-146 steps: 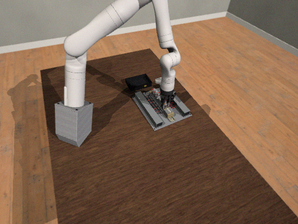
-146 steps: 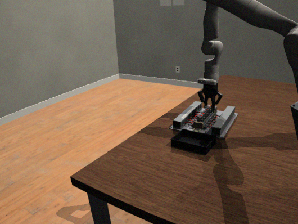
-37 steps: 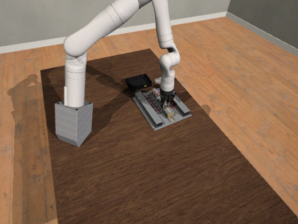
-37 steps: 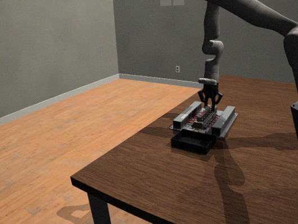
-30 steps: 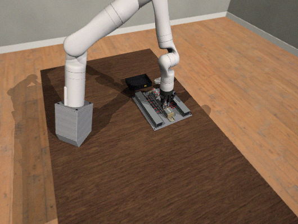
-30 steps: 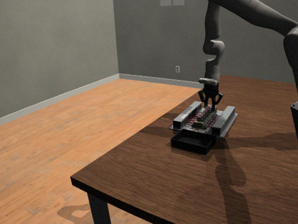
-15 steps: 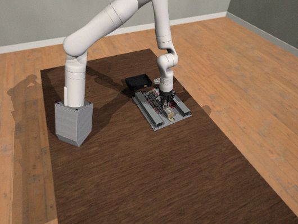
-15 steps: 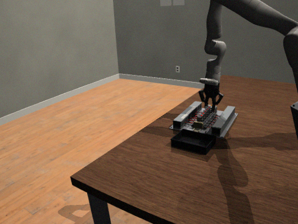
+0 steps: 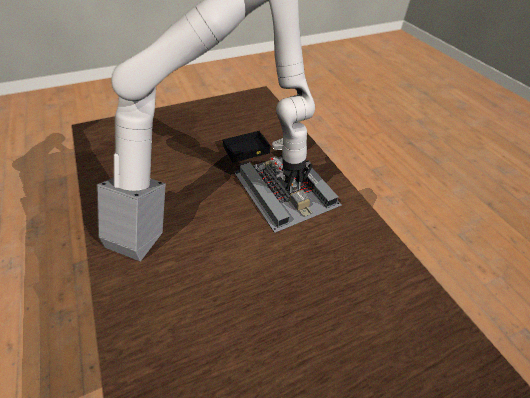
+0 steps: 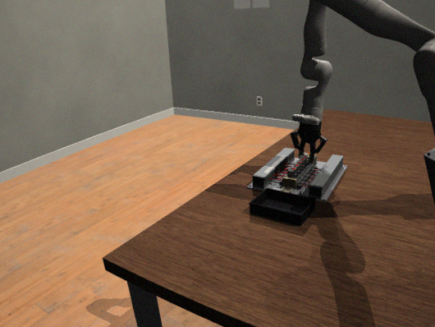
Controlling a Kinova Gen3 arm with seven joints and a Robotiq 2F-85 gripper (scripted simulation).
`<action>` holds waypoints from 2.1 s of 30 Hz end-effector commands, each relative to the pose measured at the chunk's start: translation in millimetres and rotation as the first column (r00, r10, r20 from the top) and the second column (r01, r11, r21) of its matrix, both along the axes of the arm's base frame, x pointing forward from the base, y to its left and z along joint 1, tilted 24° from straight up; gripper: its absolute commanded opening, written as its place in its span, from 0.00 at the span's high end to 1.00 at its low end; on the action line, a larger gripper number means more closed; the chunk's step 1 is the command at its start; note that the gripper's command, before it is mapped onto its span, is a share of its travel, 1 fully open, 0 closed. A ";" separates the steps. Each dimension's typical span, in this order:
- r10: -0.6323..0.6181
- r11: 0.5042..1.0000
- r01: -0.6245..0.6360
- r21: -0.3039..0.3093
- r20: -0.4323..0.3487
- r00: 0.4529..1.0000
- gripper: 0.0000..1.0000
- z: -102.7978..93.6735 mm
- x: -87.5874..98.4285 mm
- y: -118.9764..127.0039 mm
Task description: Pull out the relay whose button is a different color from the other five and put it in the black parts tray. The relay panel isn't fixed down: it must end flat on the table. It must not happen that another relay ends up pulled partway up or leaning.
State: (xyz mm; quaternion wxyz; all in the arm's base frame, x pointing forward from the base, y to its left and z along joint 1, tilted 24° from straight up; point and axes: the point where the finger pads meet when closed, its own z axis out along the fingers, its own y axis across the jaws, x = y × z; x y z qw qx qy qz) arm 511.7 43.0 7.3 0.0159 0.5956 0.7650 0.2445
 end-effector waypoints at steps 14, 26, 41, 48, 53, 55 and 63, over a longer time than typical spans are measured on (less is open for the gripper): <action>0.002 1.000 -0.002 -0.003 -0.007 1.000 1.00 1.0 1.0 -0.2; 0.006 1.000 -0.006 -0.008 -0.020 1.000 1.00 1.2 1.1 -0.3; 0.012 1.000 -0.012 -0.014 -0.042 0.999 1.00 1.5 1.6 -0.3; 0.016 1.000 -0.017 -0.019 -0.058 0.998 1.00 1.7 2.1 -0.1; 0.018 1.000 -0.019 -0.021 -0.064 0.998 1.00 1.8 2.2 -0.2; 0.018 1.000 -0.020 -0.021 -0.066 0.998 1.00 1.8 2.2 -0.2; 0.021 0.999 -0.023 -0.024 -0.076 0.997 1.00 2.0 2.6 0.0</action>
